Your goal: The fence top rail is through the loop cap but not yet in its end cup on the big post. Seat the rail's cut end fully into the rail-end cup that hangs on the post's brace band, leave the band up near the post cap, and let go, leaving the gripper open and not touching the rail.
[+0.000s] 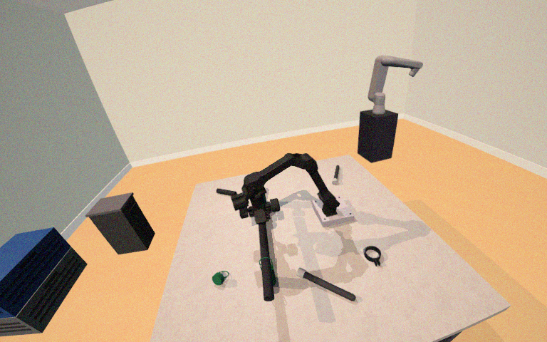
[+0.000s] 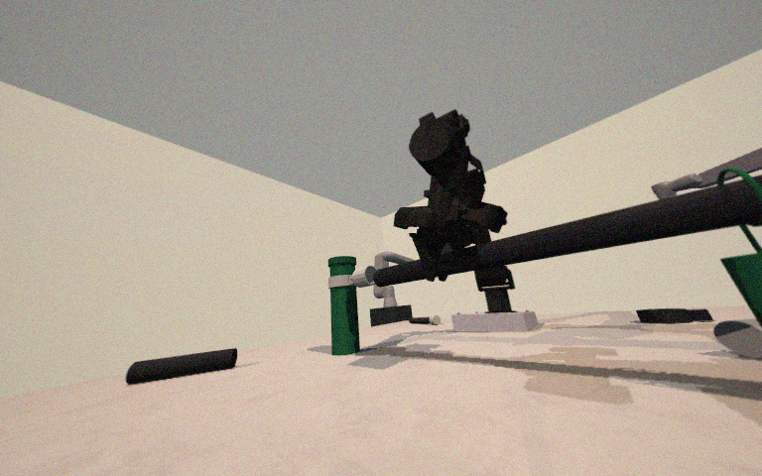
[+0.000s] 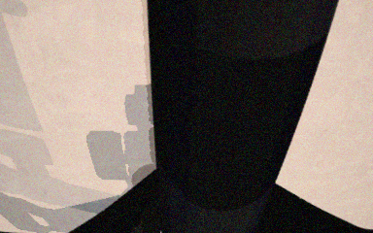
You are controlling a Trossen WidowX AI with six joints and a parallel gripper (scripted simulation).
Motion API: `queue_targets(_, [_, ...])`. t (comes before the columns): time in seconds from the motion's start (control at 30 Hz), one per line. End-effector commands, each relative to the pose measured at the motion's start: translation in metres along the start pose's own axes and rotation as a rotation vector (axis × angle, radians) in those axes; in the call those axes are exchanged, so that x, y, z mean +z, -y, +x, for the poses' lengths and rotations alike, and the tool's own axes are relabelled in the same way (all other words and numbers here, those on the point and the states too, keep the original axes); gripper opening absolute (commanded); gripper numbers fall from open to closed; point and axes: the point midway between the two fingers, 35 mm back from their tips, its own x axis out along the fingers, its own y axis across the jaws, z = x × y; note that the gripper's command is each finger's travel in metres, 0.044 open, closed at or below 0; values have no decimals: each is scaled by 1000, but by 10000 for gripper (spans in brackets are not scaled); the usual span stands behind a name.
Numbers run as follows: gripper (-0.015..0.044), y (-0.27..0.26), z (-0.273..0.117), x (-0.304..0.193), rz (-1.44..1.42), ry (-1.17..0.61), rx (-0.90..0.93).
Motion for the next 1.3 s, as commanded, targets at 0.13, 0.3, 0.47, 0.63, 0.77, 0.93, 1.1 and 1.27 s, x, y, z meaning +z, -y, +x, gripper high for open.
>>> queue_targets(0.13, [0, 0, 0, 0, 0, -1, 0])
queue_targets(0.3, [0, 0, 0, 0, 0, -1, 0])
queue_targets(0.47, [0, 0, -1, -1, 0, -1, 0])
queue_targets(0.63, [0, 1, -3, -2, 0, -1, 0])
queue_targets(0.77, [0, 1, -4, -2, 0, -1, 0])
queue_targets(0.93, [0, 2, -6, -3, 0, -1, 0])
queue_targets(1.1, [0, 3, -7, -4, 0, -1, 0])
queue_targets(1.27, [0, 4, -9, -5, 0, -1, 0])
